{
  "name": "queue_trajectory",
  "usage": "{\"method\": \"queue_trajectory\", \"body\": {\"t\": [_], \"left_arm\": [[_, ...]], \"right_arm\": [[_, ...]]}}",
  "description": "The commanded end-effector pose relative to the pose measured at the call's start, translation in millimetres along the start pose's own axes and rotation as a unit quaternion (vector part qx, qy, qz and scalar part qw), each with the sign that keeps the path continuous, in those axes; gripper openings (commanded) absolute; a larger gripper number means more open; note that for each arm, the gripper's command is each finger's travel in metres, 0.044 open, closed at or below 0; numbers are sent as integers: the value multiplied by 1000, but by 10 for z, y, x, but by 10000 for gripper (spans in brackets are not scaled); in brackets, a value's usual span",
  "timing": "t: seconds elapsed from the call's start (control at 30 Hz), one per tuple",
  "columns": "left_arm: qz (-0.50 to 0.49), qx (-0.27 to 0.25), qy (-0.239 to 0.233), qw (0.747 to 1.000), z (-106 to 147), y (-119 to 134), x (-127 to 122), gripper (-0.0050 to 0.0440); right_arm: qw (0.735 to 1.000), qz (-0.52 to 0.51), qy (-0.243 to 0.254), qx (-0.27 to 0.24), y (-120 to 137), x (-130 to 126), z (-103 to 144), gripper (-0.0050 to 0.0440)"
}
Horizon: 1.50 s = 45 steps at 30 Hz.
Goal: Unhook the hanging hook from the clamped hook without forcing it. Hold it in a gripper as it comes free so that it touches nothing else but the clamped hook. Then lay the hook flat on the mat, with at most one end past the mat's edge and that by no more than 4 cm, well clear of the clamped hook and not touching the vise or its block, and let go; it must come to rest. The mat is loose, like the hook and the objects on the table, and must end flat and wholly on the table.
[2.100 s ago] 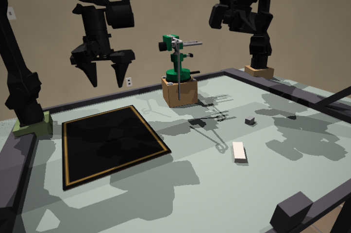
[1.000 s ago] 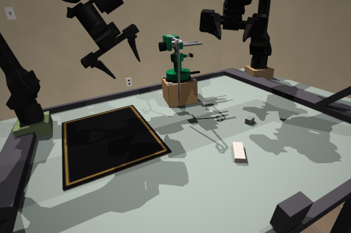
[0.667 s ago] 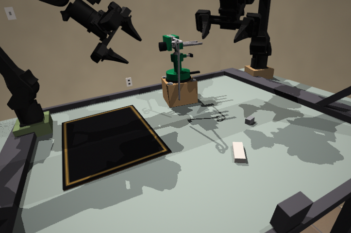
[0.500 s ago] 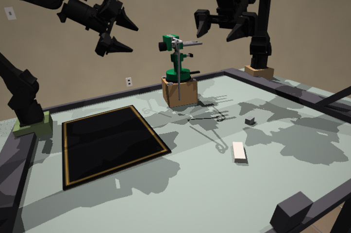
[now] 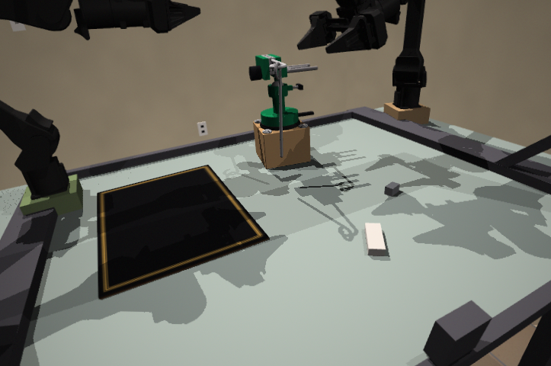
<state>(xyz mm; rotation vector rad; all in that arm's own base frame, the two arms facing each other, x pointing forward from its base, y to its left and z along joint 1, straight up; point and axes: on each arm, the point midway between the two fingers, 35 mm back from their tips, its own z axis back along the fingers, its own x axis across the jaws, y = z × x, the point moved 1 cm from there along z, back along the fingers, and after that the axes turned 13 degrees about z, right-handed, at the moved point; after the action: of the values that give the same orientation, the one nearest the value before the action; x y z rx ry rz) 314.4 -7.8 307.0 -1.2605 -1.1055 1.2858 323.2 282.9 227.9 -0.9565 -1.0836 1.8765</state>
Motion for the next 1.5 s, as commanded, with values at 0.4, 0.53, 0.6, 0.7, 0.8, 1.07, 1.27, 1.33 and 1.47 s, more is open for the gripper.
{"method": "queue_trajectory", "body": {"t": [0.4,0.53,0.6,0.7,0.8,1.07,1.27,1.33,1.47], "left_arm": [[64,-51,-11,997,-47,-136,-18,440],[67,-54,-21,996,-287,-69,-190,440],[70,-56,-27,996,-435,-1,-332,440],[71,-56,-30,995,-506,42,-414,440],[75,-58,-41,995,-688,201,-685,440],[85,-60,-73,992,-897,832,-1454,440],[84,-59,-93,990,-888,1165,-1669,440],[82,-57,-110,989,-863,1399,-1757,440],[78,-56,-136,986,-780,1779,-1872,440]], "right_arm": [[999,-27,31,-13,-88,-76,66,440],[999,-27,31,-13,-88,-76,66,440],[999,-27,31,-13,-88,-76,66,440],[999,-27,31,-13,-88,-76,66,440],[999,-27,31,-13,-88,-76,66,440],[999,-27,31,-13,-88,-76,66,440],[999,-27,31,-13,-88,-76,66,440],[999,-27,31,-13,-88,-76,66,440],[999,-27,31,-13,-88,-76,66,440]]}}
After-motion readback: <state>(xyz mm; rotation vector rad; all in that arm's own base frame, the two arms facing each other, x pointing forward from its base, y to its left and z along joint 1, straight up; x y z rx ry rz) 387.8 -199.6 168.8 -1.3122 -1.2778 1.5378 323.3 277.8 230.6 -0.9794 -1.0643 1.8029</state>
